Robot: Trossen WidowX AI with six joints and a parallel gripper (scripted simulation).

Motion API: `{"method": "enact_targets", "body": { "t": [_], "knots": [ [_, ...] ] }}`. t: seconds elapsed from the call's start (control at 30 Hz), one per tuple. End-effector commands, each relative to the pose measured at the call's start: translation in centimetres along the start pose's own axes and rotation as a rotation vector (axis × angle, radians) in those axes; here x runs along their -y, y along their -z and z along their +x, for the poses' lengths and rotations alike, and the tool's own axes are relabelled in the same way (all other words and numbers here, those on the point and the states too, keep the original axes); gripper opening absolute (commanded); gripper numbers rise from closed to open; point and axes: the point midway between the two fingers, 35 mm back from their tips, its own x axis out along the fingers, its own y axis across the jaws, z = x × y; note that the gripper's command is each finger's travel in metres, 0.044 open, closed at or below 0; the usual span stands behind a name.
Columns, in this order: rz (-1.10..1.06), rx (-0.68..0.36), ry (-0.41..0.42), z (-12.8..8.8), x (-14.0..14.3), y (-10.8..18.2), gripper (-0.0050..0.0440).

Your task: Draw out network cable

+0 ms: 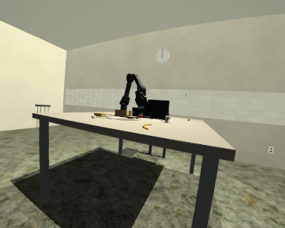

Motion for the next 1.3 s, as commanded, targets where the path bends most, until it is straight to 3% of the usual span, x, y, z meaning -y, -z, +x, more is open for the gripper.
{"method": "enact_targets", "body": {
  "t": [0.0, 0.5, 0.97, 1.27],
  "knots": [
    [0.143, -0.035, 0.086, -0.5, -0.2, -0.4, 0.0440],
    [0.632, -0.043, 0.270, -1.3, -0.2, -0.8, 0.0440],
    [1.043, 0.047, 0.431, -2.2, -0.3, -1.3, 0.0440],
    [1.389, 0.161, 0.558, -2.4, -0.9, -1.1, 0.0440]
  ]
}}
